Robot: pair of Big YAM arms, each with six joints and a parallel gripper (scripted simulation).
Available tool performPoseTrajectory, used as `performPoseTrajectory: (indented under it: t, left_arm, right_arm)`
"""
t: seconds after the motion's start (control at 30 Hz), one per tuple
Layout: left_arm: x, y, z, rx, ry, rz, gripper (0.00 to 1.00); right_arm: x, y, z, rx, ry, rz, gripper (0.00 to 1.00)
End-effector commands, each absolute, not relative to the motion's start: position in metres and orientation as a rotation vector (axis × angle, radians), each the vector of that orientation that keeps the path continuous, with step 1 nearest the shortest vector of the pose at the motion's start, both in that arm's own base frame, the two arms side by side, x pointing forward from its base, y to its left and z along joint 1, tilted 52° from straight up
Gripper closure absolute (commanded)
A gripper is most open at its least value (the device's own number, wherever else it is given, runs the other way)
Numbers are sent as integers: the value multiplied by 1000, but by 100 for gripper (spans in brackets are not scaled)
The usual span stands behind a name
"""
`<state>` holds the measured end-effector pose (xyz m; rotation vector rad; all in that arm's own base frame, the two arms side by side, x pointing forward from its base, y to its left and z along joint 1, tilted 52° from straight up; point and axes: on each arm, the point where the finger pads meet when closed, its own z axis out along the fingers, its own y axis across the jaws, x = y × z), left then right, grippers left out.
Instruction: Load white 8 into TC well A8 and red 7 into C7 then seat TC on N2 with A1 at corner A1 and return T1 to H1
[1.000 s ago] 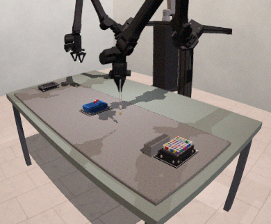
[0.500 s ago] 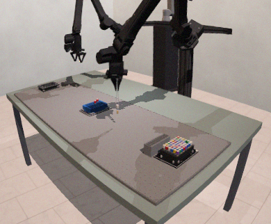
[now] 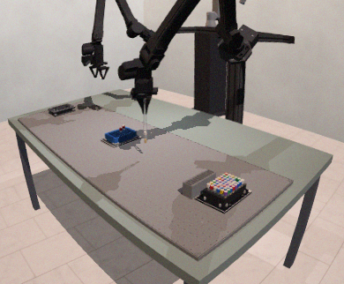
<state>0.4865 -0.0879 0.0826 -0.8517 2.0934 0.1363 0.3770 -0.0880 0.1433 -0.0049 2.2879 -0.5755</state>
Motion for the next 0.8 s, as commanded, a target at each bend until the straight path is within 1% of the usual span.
performPoseTrajectory:
  t: [0.0,0.77]
  left_arm:
    - [489,-102,77,-848,2104,134,91]
    - [495,-130,65,-851,2101,136,91]
  right_arm:
    - [379,-87,148,-23,2284,-582,0]
    - [379,-87,148,-23,2284,-582,0]
